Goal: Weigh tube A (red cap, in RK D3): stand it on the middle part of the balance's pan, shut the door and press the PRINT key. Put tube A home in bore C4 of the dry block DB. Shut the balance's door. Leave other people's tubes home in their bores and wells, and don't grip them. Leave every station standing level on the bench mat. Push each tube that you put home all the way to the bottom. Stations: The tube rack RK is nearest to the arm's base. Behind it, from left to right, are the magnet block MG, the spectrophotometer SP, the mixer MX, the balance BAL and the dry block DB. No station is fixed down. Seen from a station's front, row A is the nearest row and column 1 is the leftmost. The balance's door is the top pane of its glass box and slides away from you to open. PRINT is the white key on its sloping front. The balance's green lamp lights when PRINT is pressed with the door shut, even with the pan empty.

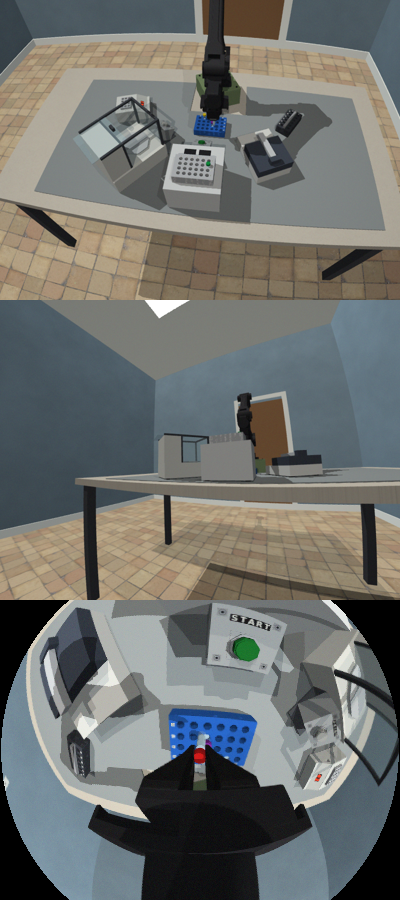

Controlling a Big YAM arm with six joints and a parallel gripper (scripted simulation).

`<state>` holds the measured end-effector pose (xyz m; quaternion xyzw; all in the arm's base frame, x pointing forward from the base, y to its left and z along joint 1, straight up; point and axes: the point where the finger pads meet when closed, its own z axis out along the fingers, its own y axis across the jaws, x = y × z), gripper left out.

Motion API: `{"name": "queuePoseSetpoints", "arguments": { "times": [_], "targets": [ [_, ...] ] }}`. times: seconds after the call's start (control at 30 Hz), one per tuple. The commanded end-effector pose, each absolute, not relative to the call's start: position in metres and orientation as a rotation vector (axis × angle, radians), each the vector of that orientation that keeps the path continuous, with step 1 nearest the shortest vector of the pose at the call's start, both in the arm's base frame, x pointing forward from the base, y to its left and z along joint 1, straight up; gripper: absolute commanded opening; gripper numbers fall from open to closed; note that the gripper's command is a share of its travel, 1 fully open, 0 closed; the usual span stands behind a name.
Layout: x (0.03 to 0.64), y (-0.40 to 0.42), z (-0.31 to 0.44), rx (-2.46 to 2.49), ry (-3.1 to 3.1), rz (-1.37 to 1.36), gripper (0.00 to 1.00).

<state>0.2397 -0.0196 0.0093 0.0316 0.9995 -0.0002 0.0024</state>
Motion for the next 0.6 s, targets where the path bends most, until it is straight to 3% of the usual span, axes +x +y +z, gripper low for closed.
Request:
{"name": "queuePoseSetpoints", "arguments": {
  "times": [0.0,0.57],
  "targets": [
    [0.262,-0.023,0.034,0.116,3.085,-0.01,0.09],
    [0.251,-0.022,0.028,0.102,3.111,-0.005,0.09]
  ]
}}
